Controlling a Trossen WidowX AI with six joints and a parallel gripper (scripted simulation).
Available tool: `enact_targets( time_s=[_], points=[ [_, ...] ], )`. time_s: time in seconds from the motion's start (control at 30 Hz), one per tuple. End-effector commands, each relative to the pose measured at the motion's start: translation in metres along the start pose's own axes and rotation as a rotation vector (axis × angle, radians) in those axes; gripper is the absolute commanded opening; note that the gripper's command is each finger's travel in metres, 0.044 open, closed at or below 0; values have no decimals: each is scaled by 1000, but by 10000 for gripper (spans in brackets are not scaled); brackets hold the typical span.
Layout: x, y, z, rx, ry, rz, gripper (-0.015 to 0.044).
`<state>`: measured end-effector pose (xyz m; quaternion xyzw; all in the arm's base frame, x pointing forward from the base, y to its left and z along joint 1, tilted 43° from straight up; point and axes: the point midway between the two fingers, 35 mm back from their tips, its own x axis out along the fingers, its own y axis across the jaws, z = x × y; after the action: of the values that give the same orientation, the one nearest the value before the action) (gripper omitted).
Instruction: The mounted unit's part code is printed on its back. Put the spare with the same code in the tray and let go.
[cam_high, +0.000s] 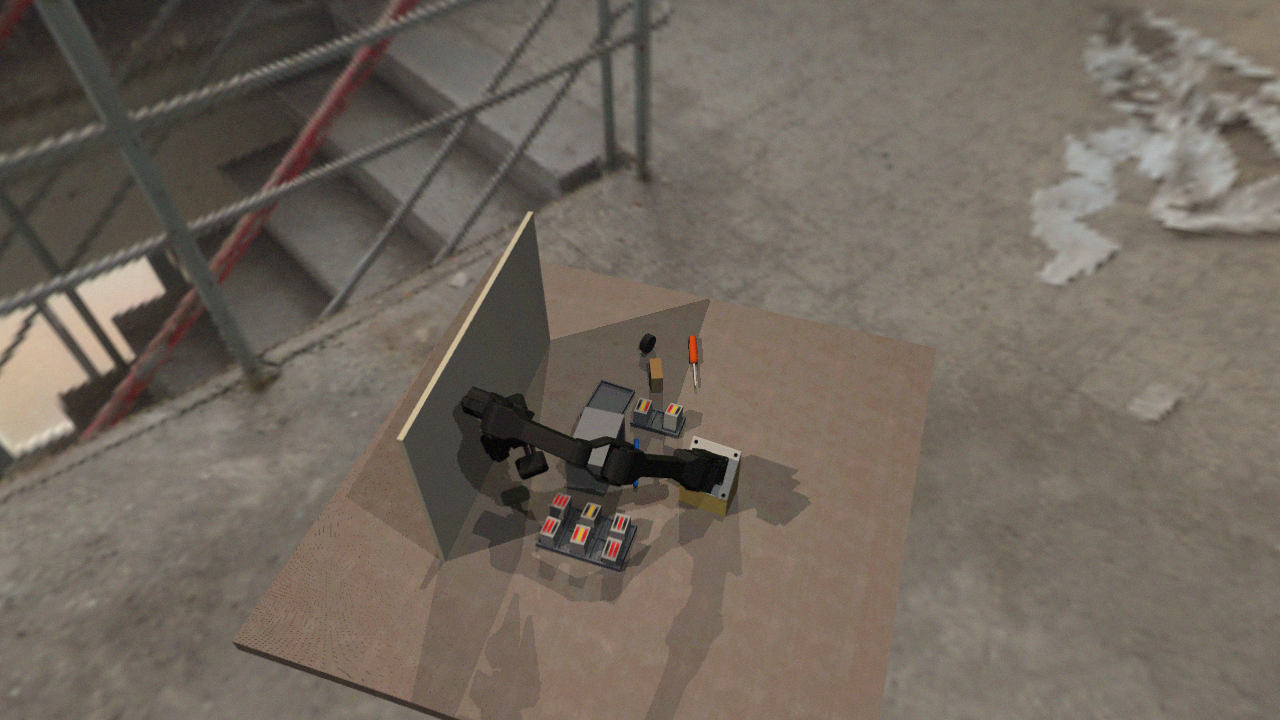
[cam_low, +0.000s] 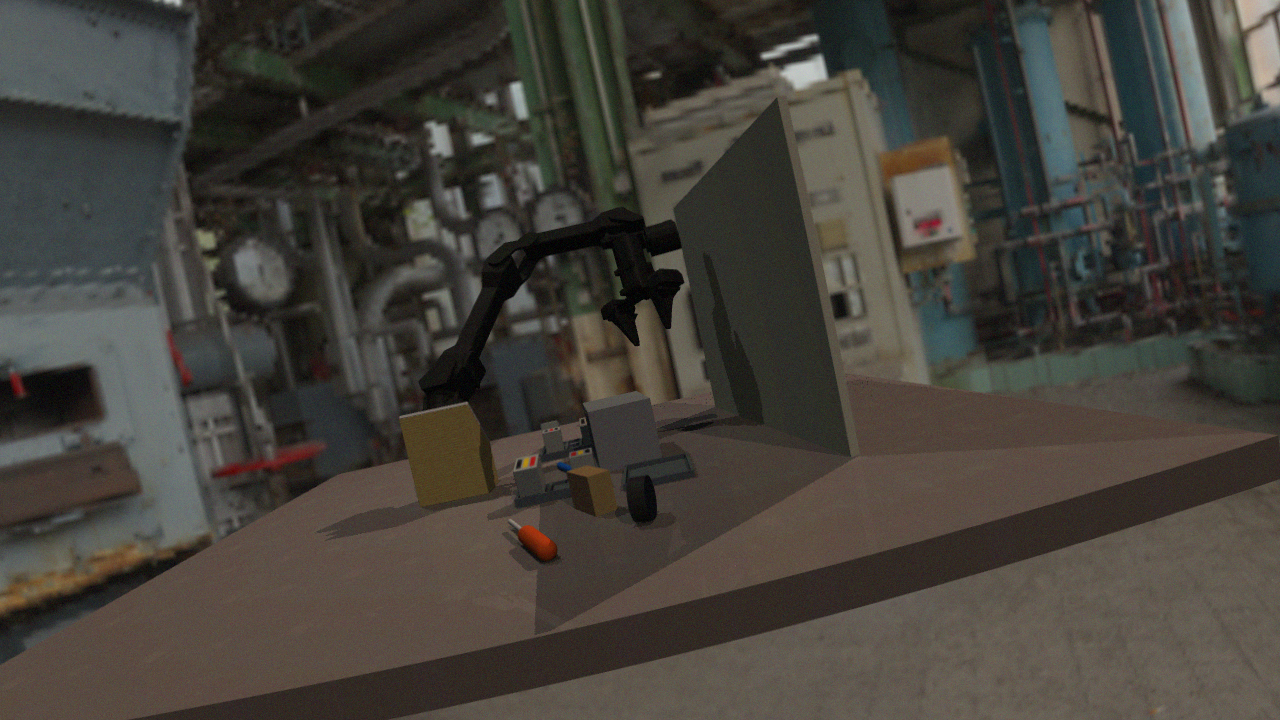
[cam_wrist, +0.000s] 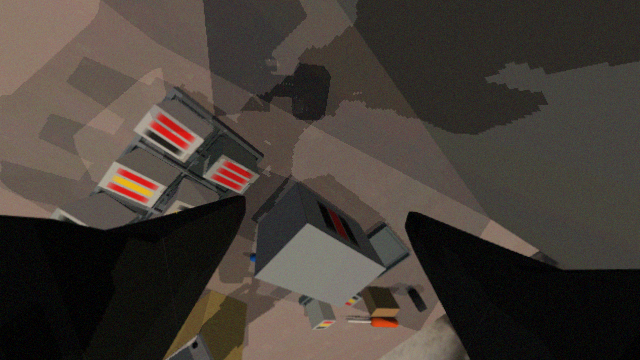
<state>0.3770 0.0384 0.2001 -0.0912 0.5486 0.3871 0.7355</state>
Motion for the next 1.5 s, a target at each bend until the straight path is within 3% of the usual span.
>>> enact_targets(
  time_s=[0.0, 0.17, 0.87, 1.17, 1.47],
  points=[
    [13, -50, -42, 276, -1, 111, 440],
    [23, -102, -100, 614, -54, 251, 440],
    [22, -101, -102, 616, -57, 256, 440],
    [2, 9, -85, 83, -114, 223, 440],
    [7, 120, -111, -497, -179, 188, 440]
  ],
)
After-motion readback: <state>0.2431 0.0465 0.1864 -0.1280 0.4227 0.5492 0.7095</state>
